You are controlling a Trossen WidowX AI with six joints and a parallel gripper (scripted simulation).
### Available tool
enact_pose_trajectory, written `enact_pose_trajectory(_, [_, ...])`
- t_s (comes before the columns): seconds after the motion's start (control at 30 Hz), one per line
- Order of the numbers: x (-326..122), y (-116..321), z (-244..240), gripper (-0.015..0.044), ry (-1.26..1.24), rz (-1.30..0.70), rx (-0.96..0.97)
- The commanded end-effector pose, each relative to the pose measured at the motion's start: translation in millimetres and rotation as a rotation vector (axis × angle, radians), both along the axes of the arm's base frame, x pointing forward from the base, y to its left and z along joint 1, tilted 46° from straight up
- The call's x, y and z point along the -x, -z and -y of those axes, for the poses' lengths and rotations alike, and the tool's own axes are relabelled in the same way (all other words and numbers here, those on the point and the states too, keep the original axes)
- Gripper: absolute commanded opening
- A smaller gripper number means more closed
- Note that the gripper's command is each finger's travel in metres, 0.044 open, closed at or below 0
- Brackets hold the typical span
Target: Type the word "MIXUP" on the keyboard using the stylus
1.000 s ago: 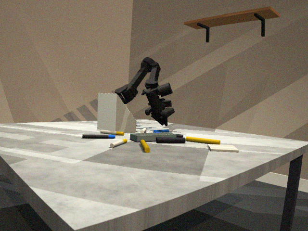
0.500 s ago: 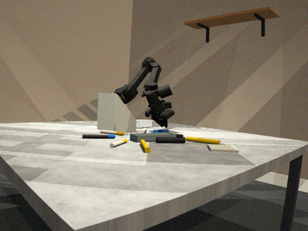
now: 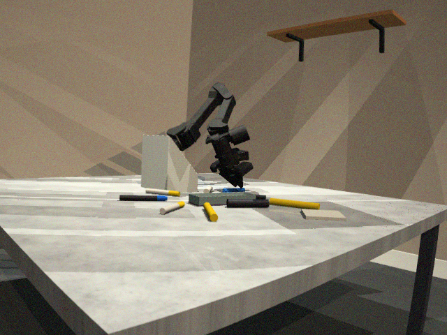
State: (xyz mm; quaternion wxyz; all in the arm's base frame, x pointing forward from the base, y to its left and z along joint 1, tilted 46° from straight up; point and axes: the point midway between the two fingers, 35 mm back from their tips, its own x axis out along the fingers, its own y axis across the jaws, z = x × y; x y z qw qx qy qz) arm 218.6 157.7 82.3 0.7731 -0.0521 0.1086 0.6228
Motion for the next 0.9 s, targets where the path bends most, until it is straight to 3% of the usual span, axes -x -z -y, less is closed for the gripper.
enact_pose_trajectory(0.0, [1.2, 3.9, -2.0, 0.0150, 0.003, -0.008, 0.002])
enact_pose_trajectory(0.57, [0.2, 10.4, -8.8, 0.0150, 0.003, -0.009, 0.002])
enact_pose_trajectory(0.73, [-0.3, 8.7, -8.3, 0.0019, -0.001, -0.004, 0.000])
enact_pose_trajectory(0.87, [-0.3, 8.7, -8.3, 0.0000, -0.001, -0.004, 0.000])
